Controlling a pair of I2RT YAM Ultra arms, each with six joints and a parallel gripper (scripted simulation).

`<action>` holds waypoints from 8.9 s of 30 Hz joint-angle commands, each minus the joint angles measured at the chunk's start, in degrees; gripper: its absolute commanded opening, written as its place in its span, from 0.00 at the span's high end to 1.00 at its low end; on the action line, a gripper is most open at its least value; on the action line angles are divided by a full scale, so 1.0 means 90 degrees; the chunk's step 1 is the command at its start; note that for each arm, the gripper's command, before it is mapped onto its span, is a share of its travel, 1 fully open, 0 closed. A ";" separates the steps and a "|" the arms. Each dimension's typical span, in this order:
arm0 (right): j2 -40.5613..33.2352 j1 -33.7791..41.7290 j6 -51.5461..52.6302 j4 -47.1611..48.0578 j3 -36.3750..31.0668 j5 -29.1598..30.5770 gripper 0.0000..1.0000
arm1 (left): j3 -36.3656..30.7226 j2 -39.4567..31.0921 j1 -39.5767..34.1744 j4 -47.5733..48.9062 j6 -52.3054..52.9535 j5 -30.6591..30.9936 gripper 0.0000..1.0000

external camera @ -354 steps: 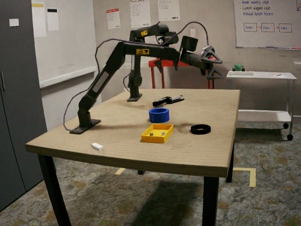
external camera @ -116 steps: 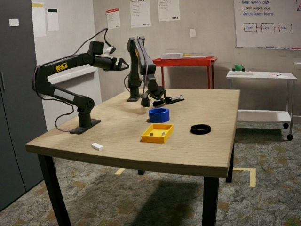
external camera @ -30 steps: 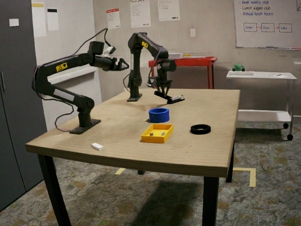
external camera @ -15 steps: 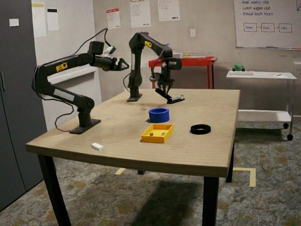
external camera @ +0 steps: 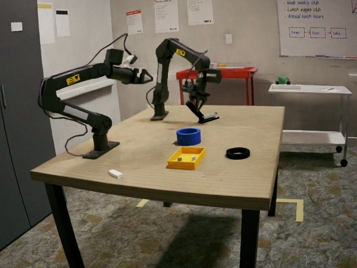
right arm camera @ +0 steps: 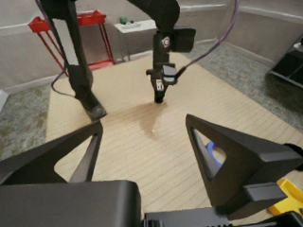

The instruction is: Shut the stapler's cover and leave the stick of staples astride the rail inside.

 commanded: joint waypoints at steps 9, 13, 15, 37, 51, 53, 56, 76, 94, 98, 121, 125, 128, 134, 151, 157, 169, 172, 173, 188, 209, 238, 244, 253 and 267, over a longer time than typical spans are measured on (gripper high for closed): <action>-0.0080 -0.0018 -0.0008 -0.0007 0.0025 -0.0016 0.00 | 0.0387 0.0373 0.0540 -0.0534 0.0743 0.0783 1.00; -0.0080 -0.0018 -0.0008 -0.0007 0.0025 -0.0016 0.00 | 0.0491 0.0531 0.0739 -0.0715 0.1024 0.1069 1.00; -0.0080 -0.0018 -0.0008 -0.0007 0.0025 -0.0016 0.00 | 0.0546 0.0616 0.0836 -0.0813 0.1168 0.1208 1.00; -0.0080 -0.0018 -0.0008 -0.0007 0.0025 -0.0016 0.00 | 0.0571 0.0688 0.0890 -0.0886 0.1312 0.1290 0.50; -0.0080 -0.0018 -0.0008 -0.0007 0.0025 -0.0016 0.00 | 0.1515 0.0760 0.1336 -0.2016 0.1785 0.1194 0.36; -0.0080 -0.0018 -0.0008 -0.0007 0.0025 -0.0016 0.00 | 0.1665 0.0773 0.1398 -0.2179 0.1848 0.1179 0.36; -0.0080 -0.0018 -0.0008 -0.0007 0.0025 -0.0016 0.00 | 0.1686 0.0776 0.1376 -0.2022 0.1641 0.1051 0.50; -0.0080 -0.0018 -0.0008 -0.0007 0.0025 -0.0016 0.00 | 0.1903 0.0147 0.0832 -0.1012 -0.3908 -0.0225 0.50; -0.0080 -0.0018 -0.0008 -0.0007 0.0025 -0.0016 0.00 | 0.2095 -0.0024 0.0291 -0.1159 -0.8574 -0.0985 0.50; -0.0080 -0.0018 -0.0008 -0.0007 0.0025 -0.0016 0.00 | 0.2149 -0.0068 0.0150 -0.1192 -0.9730 -0.1174 0.50; -0.0080 -0.0018 -0.0008 -0.0007 0.0025 -0.0016 0.00 | 0.2478 -0.0316 -0.0645 -0.1419 -1.5671 -0.2133 0.50; -0.0080 -0.0018 -0.0008 -0.0007 0.0025 -0.0016 0.00 | 0.2528 -0.0330 -0.0792 -0.1498 -1.6632 -0.2326 0.50; -0.0080 -0.0018 -0.0008 -0.0007 0.0025 -0.0016 0.00 | 0.2548 -0.0381 -0.0950 -0.1549 -1.7632 -0.2461 0.50; -0.0080 -0.0018 -0.0008 -0.0007 0.0025 -0.0016 0.00 | 0.2605 -0.0445 -0.1241 -0.1656 -1.9348 -0.2750 0.50; -0.0080 -0.0018 -0.0008 -0.0007 0.0025 -0.0016 0.00 | 0.2363 -0.0200 -0.2395 -0.2382 -2.2492 -0.3561 0.50; -0.0080 -0.0018 -0.0008 -0.0007 0.0025 -0.0016 0.00 | 0.2458 -0.0236 -0.2387 -0.2408 -2.2418 -0.3494 0.50; -0.0080 -0.0018 -0.0008 -0.0007 0.0025 -0.0016 0.00 | 0.1977 -0.0449 -0.2245 -0.2072 -2.2271 -0.3498 0.50; -0.0080 -0.0018 -0.0008 -0.0007 0.0025 -0.0016 0.00 | 0.1891 -0.0460 -0.2233 -0.1995 -2.2260 -0.3499 0.50; -0.0080 -0.0018 -0.0008 -0.0007 0.0025 -0.0016 0.00 | 0.1891 -0.0460 -0.2233 -0.1995 -2.2260 -0.3499 0.50; -0.0080 -0.0018 -0.0008 -0.0007 0.0025 -0.0016 0.00 | 0.1280 -0.0506 -0.2151 -0.1418 -2.2180 -0.3557 0.50; -0.0080 -0.0018 -0.0008 -0.0007 0.0025 -0.0016 0.00 | 0.0649 -0.0445 -0.2057 -0.0764 -2.2081 -0.3559 0.50; -0.0080 -0.0018 -0.0008 -0.0007 0.0025 -0.0016 0.00 | 0.0700 -0.0440 -0.2111 -0.0815 -2.2154 -0.3556 0.80; -0.0080 -0.0018 -0.0008 -0.0007 0.0025 -0.0016 0.00 | 0.0705 -0.0541 -0.1917 -0.0810 -2.1929 -0.3256 1.00; -0.0080 -0.0018 -0.0008 -0.0007 0.0025 -0.0016 0.00 | 0.0836 -0.0626 -0.1303 -0.0923 -2.1302 -0.2507 1.00; -0.0080 -0.0018 -0.0008 -0.0007 0.0025 -0.0016 0.00 | 0.1000 -0.0463 -0.0459 -0.1098 -2.0450 -0.1484 1.00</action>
